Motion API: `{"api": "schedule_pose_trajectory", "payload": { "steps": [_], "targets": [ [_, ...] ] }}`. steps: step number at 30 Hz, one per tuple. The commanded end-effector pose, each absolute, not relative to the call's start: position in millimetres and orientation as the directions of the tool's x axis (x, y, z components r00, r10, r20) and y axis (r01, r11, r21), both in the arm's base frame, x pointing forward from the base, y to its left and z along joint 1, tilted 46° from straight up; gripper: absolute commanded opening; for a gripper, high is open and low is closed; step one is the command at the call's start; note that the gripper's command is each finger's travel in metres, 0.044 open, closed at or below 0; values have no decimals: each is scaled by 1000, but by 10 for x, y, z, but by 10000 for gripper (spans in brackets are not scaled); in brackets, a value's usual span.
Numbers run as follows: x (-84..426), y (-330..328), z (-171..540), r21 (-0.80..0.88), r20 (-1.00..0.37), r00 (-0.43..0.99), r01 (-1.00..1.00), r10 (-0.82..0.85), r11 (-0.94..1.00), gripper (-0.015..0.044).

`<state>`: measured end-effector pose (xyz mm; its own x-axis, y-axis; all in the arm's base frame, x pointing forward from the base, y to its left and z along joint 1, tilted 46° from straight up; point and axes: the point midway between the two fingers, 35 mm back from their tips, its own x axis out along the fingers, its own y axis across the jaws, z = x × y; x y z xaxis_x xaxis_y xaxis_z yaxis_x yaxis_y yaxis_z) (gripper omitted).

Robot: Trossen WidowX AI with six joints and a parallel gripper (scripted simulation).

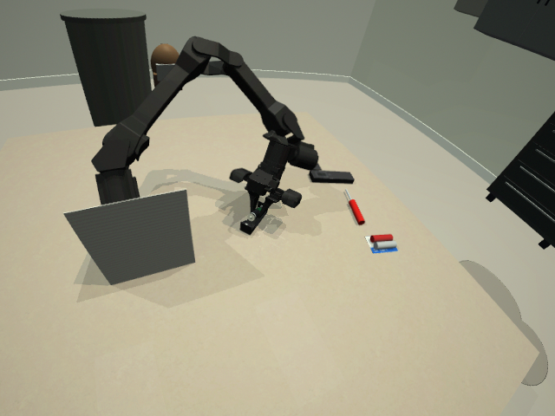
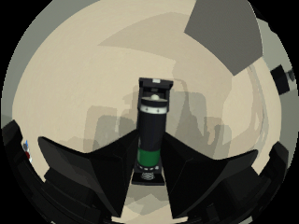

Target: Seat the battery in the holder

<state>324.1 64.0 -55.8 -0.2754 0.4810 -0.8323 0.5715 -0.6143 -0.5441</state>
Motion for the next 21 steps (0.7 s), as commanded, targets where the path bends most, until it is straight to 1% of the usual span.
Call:
{"api": "schedule_pose_trajectory", "payload": {
  "steps": [1, 21],
  "targets": [
    [3310, 658, -572, -529, -836, -232, 583, 498, -617, 65],
    [3275, 657, -630, -533, -812, -142, 575, 566, -621, 65]
  ]
}}
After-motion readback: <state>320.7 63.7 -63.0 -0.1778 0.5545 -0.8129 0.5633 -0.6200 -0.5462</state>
